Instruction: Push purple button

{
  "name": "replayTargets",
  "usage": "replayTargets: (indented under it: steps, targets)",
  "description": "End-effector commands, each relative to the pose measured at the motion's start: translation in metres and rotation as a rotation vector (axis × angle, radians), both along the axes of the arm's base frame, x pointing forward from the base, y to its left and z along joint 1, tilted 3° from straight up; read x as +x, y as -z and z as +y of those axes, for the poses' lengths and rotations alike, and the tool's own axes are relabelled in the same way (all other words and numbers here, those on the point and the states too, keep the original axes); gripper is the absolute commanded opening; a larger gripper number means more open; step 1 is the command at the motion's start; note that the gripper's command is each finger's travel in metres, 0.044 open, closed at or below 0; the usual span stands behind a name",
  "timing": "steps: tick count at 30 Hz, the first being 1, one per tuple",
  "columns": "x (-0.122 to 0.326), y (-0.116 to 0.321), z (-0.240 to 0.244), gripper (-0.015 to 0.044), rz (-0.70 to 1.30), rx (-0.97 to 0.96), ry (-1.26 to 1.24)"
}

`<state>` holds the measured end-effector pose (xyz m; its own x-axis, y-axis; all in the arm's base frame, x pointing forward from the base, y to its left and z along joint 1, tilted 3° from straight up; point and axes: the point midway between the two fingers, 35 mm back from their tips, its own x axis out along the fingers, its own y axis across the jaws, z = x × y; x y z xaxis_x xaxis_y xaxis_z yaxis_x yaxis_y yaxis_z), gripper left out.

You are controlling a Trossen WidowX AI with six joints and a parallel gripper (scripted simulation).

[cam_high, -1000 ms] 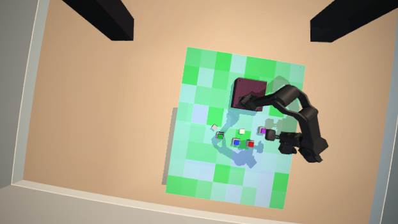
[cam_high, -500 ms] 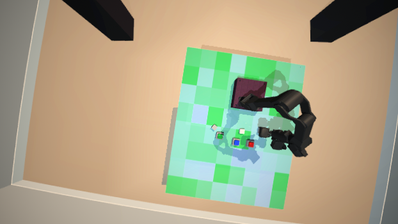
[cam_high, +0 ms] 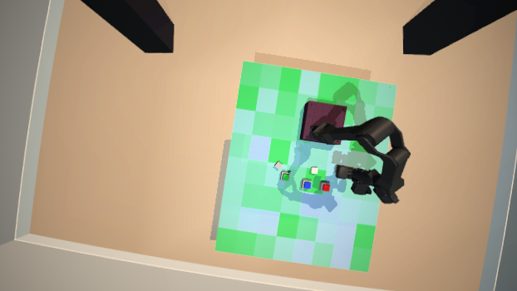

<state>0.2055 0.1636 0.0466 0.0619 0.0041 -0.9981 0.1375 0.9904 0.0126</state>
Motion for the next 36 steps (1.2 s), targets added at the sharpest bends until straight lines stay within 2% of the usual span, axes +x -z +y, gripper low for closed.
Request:
replayTargets:
  steps: [1, 16, 36]
  targets:
    - [0.000, 0.007, -0.001, 0.0020, 0.002, -0.008, -0.002]
    - [0.001, 0.030, -0.002, 0.0020, 0.002, -0.008, -0.002]
    - [0.001, 0.030, -0.002, 0.0020, 0.002, -0.008, -0.002]
